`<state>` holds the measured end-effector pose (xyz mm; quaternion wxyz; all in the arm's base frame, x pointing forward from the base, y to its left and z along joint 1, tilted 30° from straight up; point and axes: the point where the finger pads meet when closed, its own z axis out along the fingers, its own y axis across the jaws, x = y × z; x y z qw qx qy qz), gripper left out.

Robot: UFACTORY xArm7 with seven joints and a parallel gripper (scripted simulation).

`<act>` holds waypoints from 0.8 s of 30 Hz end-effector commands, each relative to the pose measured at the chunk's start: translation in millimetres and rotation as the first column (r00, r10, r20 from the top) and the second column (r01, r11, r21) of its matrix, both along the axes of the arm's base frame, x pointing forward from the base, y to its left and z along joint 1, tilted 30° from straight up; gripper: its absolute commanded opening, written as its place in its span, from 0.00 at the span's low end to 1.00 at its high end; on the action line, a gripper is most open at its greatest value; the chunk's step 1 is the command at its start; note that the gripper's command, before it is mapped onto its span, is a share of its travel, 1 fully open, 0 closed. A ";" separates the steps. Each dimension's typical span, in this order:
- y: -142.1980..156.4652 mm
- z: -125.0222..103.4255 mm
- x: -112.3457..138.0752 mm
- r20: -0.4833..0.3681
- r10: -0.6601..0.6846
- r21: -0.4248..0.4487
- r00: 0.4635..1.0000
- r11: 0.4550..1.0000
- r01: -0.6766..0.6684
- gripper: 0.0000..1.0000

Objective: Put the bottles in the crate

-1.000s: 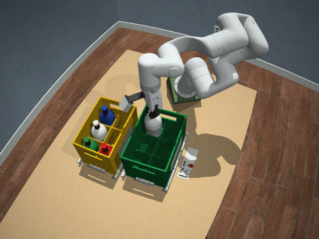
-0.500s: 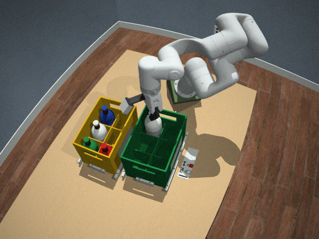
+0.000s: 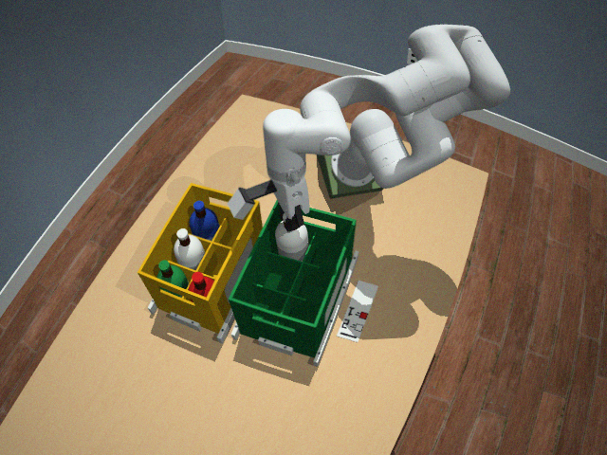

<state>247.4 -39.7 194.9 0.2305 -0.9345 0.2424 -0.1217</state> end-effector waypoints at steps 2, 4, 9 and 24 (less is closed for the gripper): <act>0.1 -0.7 1.6 0.003 -0.001 -0.001 1.000 1.000 0.001 0.00; 0.5 -1.6 1.9 0.003 -0.001 -0.001 1.000 1.000 0.001 0.00; 1.4 -3.7 2.8 0.003 -0.001 -0.001 1.000 1.000 0.001 0.00; 3.8 -9.3 5.0 0.003 -0.001 -0.001 1.000 1.000 0.001 0.00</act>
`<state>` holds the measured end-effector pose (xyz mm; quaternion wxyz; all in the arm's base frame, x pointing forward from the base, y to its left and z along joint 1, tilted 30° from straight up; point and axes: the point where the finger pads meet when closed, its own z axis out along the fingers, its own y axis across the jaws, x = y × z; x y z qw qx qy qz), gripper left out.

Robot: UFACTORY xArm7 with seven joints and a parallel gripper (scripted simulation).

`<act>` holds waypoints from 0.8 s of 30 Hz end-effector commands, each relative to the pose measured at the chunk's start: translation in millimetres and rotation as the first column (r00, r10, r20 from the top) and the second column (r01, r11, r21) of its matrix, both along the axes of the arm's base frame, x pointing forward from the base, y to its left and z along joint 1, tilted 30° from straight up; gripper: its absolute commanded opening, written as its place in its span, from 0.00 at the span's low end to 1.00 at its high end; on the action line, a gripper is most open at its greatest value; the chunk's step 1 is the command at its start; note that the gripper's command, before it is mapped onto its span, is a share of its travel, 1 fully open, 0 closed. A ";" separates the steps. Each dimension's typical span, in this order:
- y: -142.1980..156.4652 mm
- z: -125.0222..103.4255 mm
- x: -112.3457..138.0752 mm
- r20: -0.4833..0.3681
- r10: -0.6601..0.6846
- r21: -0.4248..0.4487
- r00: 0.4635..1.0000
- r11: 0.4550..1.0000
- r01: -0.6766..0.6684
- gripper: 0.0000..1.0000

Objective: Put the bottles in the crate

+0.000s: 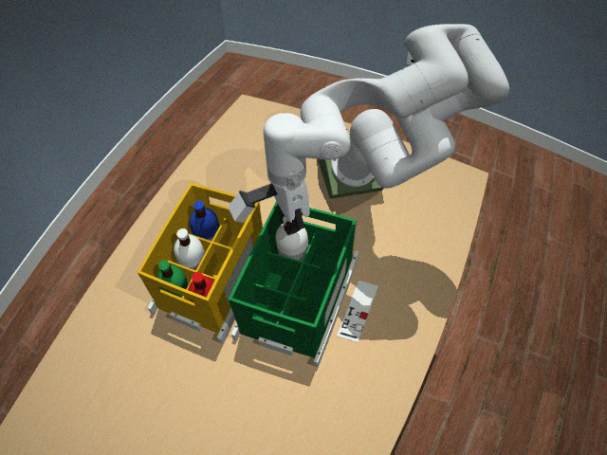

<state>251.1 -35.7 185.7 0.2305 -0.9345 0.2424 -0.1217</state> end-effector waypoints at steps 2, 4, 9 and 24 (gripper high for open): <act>0.2 -1.0 1.8 0.003 -0.001 -0.001 1.000 1.000 0.001 0.00; 0.6 -1.8 2.1 0.003 -0.001 -0.001 1.000 1.000 0.001 0.00; 1.1 -3.1 2.6 0.003 -0.001 -0.001 1.000 1.000 0.001 0.00; 3.6 -8.7 4.8 0.003 -0.001 -0.001 1.000 1.000 0.001 0.00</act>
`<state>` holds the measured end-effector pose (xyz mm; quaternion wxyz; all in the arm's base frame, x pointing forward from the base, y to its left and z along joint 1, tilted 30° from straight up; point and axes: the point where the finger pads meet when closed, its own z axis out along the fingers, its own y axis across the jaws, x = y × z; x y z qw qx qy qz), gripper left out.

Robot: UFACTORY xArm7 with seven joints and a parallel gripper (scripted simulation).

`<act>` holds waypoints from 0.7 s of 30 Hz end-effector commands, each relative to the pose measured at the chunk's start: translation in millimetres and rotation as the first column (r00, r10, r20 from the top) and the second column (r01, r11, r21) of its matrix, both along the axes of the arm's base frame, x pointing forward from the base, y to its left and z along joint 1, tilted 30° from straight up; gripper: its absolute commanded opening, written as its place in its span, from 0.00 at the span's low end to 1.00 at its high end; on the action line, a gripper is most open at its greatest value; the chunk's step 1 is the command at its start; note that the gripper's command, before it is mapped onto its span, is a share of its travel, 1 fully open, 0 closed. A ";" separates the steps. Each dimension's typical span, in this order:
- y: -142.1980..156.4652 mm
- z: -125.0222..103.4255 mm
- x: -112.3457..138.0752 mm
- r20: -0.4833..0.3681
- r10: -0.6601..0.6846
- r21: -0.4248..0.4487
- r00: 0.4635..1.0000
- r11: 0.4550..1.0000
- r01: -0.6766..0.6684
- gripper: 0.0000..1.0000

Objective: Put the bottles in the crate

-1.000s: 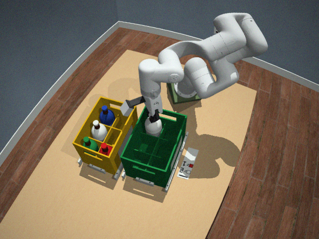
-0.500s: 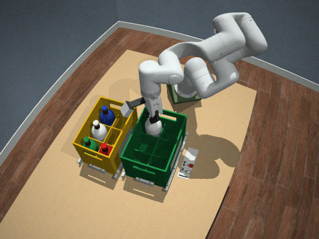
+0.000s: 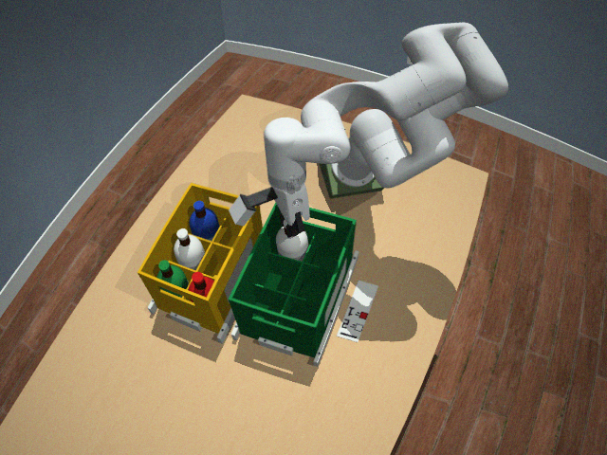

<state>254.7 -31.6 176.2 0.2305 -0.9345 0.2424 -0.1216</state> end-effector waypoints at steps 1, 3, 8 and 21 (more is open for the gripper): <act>-0.3 0.2 1.4 0.003 -0.001 -0.001 1.000 1.000 0.001 0.00; 0.1 -0.6 1.7 0.003 -0.001 -0.001 1.000 1.000 0.001 0.00; 0.6 -1.9 2.2 0.003 -0.001 -0.001 1.000 1.000 0.001 0.00; 1.9 -4.8 3.3 0.003 -0.001 -0.001 1.000 1.000 0.001 0.65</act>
